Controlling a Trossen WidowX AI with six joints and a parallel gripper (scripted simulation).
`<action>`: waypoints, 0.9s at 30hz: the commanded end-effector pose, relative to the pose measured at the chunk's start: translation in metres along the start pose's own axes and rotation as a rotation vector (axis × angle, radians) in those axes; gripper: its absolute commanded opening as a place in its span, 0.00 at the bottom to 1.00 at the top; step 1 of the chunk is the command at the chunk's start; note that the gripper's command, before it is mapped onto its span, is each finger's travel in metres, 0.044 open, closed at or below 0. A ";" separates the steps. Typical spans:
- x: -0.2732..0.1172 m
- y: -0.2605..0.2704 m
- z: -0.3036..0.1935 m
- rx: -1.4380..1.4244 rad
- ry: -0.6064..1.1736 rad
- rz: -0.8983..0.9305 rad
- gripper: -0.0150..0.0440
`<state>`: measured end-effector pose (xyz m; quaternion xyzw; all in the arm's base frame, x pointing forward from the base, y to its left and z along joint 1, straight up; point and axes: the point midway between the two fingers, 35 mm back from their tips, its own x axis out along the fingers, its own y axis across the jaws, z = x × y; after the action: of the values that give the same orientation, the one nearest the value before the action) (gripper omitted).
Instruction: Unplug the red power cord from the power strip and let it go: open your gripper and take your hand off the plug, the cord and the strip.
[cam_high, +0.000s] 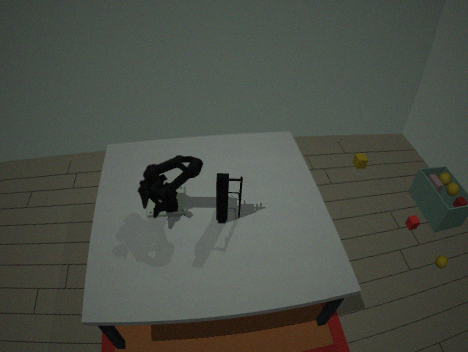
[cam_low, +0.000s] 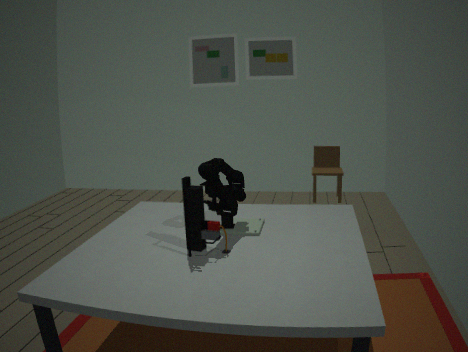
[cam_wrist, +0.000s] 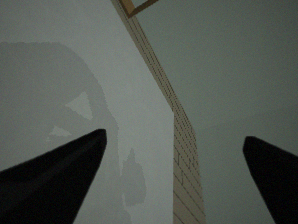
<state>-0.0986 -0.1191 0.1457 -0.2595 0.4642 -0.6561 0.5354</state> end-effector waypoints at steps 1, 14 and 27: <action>0.000 0.000 -0.001 -0.005 0.003 0.000 0.89; -0.059 -0.028 -0.072 -0.555 0.380 0.117 0.53; -0.181 -0.020 -0.108 -1.185 0.630 0.700 0.53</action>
<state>-0.1611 0.0384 0.1483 -0.1823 0.8868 -0.2764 0.3224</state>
